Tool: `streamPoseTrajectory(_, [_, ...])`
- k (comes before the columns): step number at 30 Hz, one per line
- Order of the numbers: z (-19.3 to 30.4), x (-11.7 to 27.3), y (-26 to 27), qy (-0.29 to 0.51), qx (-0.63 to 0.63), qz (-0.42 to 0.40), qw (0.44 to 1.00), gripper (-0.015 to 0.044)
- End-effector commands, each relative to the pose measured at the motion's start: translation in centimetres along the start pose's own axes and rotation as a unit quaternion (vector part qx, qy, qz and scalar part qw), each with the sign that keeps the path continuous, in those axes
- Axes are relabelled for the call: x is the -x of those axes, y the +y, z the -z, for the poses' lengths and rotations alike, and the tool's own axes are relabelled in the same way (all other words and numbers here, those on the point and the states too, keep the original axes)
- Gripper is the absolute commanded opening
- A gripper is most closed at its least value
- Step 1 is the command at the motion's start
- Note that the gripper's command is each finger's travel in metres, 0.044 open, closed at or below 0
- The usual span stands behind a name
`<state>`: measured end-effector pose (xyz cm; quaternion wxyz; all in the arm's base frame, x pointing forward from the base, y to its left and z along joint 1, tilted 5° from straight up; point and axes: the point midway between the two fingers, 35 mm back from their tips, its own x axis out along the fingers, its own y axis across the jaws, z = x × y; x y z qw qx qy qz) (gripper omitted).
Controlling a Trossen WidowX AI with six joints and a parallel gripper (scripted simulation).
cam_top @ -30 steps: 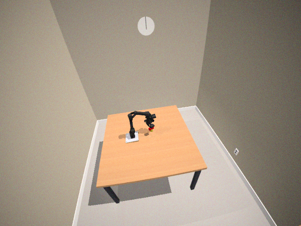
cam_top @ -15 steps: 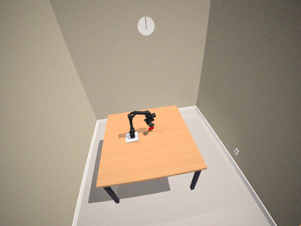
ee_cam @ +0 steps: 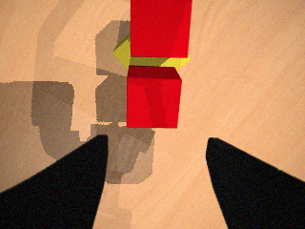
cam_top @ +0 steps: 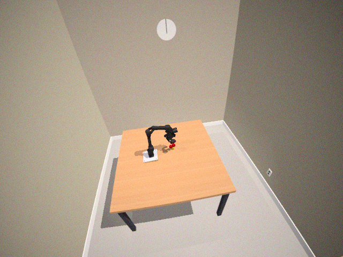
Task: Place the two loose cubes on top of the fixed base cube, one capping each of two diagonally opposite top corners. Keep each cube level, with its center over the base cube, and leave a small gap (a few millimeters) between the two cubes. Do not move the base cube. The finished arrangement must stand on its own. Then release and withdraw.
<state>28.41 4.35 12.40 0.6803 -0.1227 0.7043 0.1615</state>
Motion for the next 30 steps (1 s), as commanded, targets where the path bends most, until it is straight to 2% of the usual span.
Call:
streamPoseTrajectory(1, [0.0,0.4,0.0,0.000,0.000,0.000,1.000,0.0284])
streamPoseTrajectory(5, [0.0,0.2,0.2,0.002,0.000,-0.001,1.000,0.0389])
streamPoseTrajectory(6, [-0.4,0.2,0.8,0.001,0.000,-0.001,1.000,0.0400])
streamPoseTrajectory(15, [-3.5,0.6,12.3,0.000,0.000,-0.007,1.000,0.0400])
streamPoseTrajectory(30, [-3.6,0.6,12.5,0.000,0.000,-0.007,1.000,0.0400])
